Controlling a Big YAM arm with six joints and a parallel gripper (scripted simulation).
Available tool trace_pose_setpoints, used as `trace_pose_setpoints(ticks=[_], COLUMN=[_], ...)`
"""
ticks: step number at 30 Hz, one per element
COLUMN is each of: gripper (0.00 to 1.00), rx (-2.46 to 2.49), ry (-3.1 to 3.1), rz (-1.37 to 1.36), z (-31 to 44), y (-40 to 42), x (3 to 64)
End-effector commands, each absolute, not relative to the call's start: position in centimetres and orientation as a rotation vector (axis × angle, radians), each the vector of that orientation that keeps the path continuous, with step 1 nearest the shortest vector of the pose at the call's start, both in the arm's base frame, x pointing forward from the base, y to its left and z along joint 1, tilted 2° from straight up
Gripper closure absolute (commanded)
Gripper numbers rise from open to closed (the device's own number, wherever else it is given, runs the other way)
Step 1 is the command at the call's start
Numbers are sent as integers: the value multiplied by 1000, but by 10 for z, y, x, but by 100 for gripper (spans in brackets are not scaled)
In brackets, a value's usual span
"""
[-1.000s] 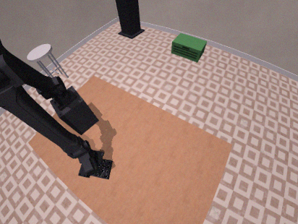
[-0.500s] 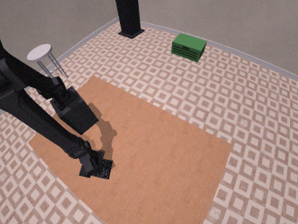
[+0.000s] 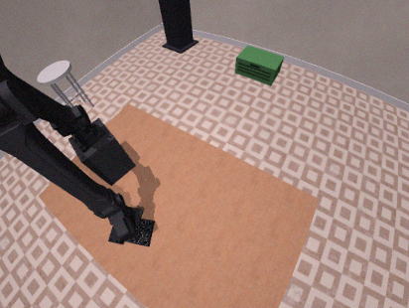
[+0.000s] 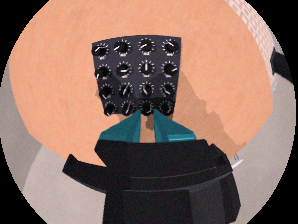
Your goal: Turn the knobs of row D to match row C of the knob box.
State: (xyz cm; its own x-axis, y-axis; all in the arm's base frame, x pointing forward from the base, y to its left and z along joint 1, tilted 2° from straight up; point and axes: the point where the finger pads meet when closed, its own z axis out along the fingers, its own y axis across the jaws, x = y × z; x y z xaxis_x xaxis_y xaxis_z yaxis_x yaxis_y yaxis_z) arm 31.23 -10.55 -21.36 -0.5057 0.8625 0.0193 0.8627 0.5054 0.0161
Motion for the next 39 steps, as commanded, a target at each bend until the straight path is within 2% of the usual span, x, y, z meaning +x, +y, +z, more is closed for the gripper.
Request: trace_pose_setpoints(ticks=[1,18,19,39], gripper=[82,82,92,92], rx=[-1566,-1566,-1566,-1564], ry=[-2731,-2731,-2731,-2730], rz=[-44,-44,-44,-42], z=[-217,-217,-217,-217], y=[-105,-105,-105,-105], x=[321,321,321,321])
